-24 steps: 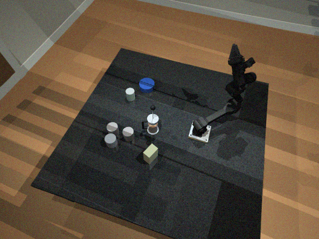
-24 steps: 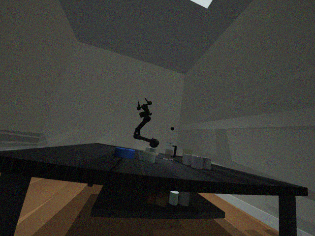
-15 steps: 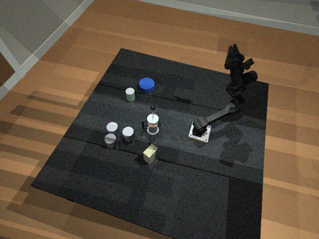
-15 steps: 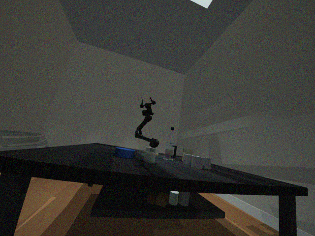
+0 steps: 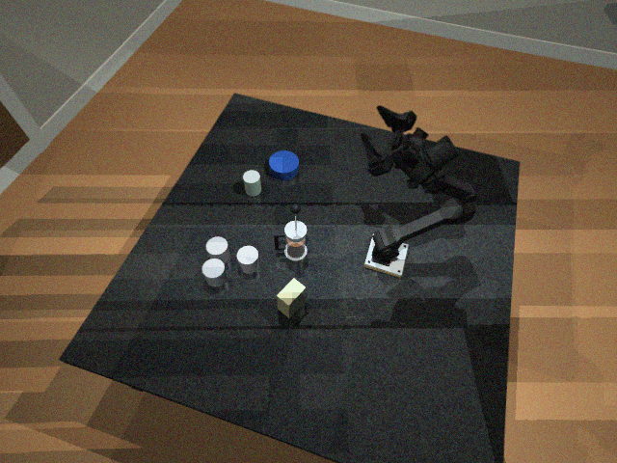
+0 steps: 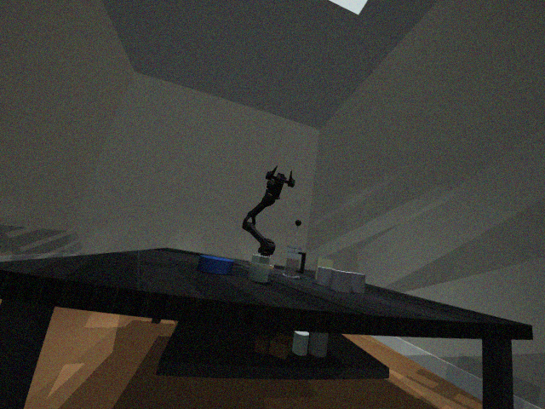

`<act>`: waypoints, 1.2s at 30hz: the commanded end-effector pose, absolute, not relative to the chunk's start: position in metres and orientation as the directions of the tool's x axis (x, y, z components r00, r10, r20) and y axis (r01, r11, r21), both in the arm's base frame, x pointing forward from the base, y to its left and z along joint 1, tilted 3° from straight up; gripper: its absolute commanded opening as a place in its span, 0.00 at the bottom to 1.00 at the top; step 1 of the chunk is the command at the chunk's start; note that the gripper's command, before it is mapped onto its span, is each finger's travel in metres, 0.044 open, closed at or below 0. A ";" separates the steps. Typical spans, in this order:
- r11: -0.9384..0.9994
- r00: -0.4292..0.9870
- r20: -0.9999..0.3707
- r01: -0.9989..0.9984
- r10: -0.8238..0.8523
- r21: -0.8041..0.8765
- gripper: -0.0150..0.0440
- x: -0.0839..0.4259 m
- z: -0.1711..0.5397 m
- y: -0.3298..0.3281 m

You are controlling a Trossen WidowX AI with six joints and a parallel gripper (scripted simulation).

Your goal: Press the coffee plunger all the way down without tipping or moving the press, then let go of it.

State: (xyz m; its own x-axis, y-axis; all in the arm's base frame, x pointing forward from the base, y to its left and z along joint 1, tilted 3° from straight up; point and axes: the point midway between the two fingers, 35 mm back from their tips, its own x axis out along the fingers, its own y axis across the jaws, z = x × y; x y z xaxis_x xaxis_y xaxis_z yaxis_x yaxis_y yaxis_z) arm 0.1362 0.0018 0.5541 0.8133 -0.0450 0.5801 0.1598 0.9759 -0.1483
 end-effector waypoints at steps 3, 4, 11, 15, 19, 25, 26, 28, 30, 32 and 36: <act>0.969 0.933 0.355 0.022 0.068 -0.244 1.00 0.193 0.511 0.036; 0.967 0.951 0.296 -0.010 0.088 -0.254 1.00 0.203 0.499 0.042; 0.962 0.971 -0.167 -0.200 0.170 -0.186 1.00 0.252 0.405 0.061; 0.971 0.880 -0.437 -0.233 0.187 -0.055 1.00 0.260 0.349 0.060; 0.974 0.828 -0.527 -0.224 0.192 0.002 1.00 0.259 0.329 0.059; 0.976 0.829 -0.527 -0.219 0.187 0.002 1.00 0.257 0.294 0.057; 0.976 0.830 -0.527 -0.217 0.185 0.002 1.00 0.256 0.285 0.057; 0.977 0.830 -0.527 -0.215 0.183 0.001 1.00 0.255 0.272 0.056; 0.977 0.830 -0.527 -0.215 0.184 0.002 1.00 0.255 0.270 0.056; 0.977 0.830 -0.526 -0.215 0.184 0.002 1.00 0.256 0.270 0.056; 0.977 0.830 -0.526 -0.215 0.184 0.002 1.00 0.261 0.267 0.057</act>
State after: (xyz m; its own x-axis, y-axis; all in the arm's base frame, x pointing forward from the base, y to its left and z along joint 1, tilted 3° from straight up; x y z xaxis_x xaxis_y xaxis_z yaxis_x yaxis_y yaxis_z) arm 0.2593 0.0561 0.2676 0.8264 0.1787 -0.5340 -0.2145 0.9767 -0.0051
